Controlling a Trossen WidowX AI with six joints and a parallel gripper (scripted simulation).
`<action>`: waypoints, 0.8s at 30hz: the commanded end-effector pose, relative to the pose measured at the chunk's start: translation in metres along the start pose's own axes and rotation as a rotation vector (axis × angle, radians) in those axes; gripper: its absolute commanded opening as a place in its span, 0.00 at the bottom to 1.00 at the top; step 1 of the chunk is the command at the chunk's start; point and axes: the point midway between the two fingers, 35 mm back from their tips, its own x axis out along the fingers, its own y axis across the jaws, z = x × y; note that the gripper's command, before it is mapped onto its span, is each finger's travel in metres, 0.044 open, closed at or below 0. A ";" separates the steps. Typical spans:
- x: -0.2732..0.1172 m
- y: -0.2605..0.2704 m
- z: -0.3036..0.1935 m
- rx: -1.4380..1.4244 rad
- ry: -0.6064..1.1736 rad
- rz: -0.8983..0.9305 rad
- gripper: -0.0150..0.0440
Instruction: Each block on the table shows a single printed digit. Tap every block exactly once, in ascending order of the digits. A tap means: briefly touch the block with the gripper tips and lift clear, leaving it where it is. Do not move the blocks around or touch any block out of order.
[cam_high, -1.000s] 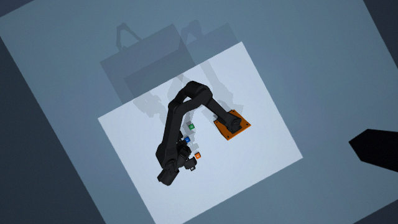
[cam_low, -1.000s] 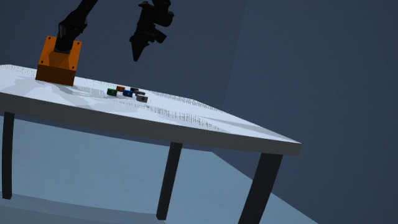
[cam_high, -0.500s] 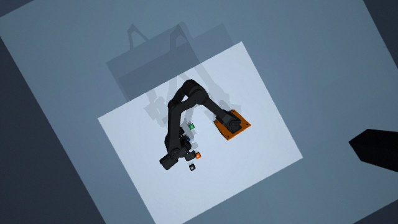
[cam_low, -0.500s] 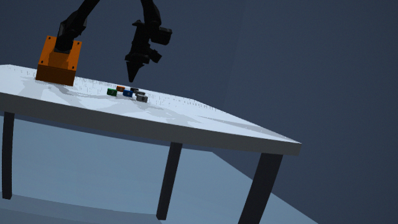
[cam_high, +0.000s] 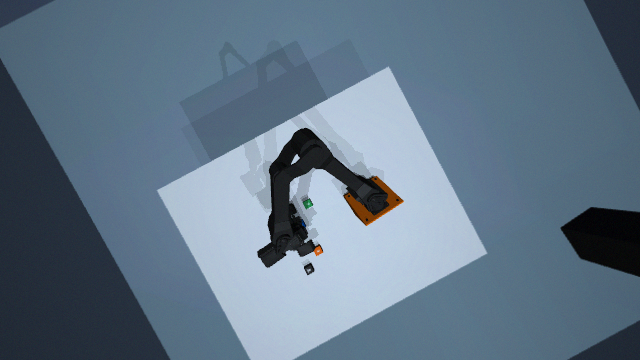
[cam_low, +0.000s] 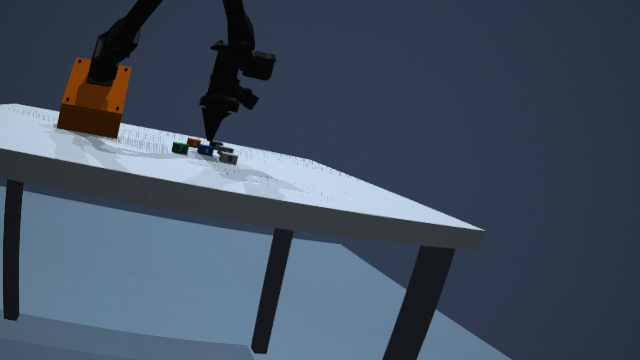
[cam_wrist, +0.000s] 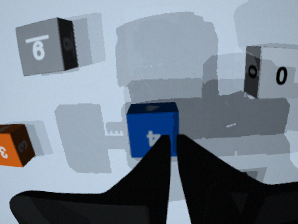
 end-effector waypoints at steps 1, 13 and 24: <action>0.011 0.001 -0.005 -0.015 0.016 -0.006 0.29; 0.016 0.001 -0.005 -0.015 0.016 -0.006 0.29; -0.016 0.002 -0.004 -0.015 0.016 -0.004 0.29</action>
